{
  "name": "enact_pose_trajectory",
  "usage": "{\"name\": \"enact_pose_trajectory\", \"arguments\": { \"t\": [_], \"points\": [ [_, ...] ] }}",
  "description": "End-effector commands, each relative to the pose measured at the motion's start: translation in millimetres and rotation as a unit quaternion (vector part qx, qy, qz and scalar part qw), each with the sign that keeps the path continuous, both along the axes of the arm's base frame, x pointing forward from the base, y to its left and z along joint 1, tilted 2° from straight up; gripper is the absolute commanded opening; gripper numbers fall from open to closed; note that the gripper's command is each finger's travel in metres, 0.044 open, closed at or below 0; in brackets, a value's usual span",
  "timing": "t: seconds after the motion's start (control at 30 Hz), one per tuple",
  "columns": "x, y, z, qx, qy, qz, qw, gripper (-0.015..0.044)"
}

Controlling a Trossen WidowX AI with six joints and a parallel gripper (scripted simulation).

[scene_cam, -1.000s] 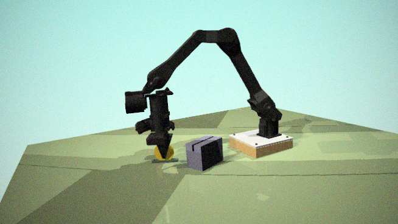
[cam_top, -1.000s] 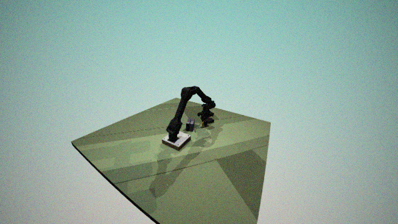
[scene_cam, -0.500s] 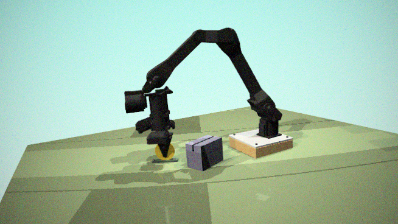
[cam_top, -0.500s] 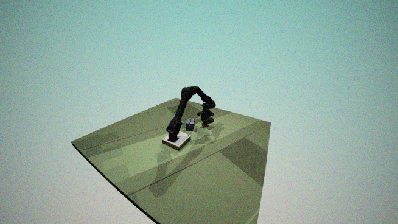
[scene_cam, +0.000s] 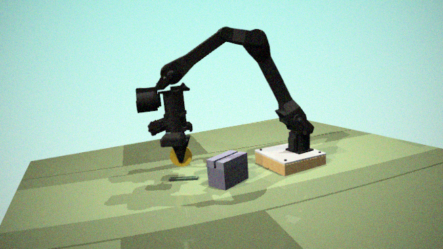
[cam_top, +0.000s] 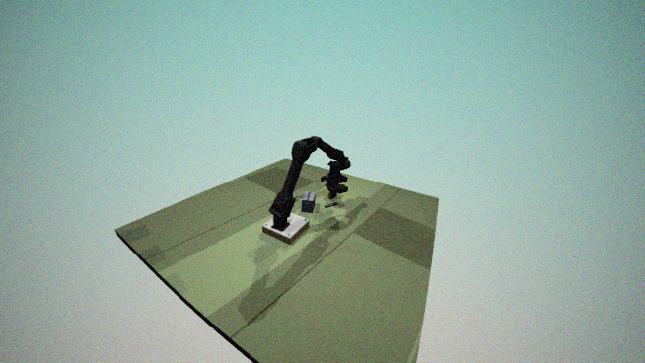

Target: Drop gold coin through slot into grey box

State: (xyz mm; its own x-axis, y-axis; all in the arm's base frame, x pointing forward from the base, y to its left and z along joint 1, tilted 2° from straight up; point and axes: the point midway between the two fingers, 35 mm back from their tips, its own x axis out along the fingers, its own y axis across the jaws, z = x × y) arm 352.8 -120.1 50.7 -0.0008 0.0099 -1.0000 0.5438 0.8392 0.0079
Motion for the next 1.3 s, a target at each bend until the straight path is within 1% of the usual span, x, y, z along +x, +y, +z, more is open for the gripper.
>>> {"name": "enact_pose_trajectory", "arguments": {
  "t": [0.0,0.47,0.63,0.93,1.27],
  "points": [
    [1.5,-0.4,13.9,-0.001,-0.007,0.001,1.0,0.0],
    [-2.1,0.4,50.0,-0.001,-0.006,0.001,1.0,0.0],
    [-2.3,0.5,51.8,-0.001,-0.007,0.012,1.0,0.0],
    [-1.6,1.6,52.7,-0.002,-0.008,0.162,0.987,0.0],
    [-0.7,2.8,54.0,-0.003,-0.009,0.327,0.945,0.0]
  ]
}}
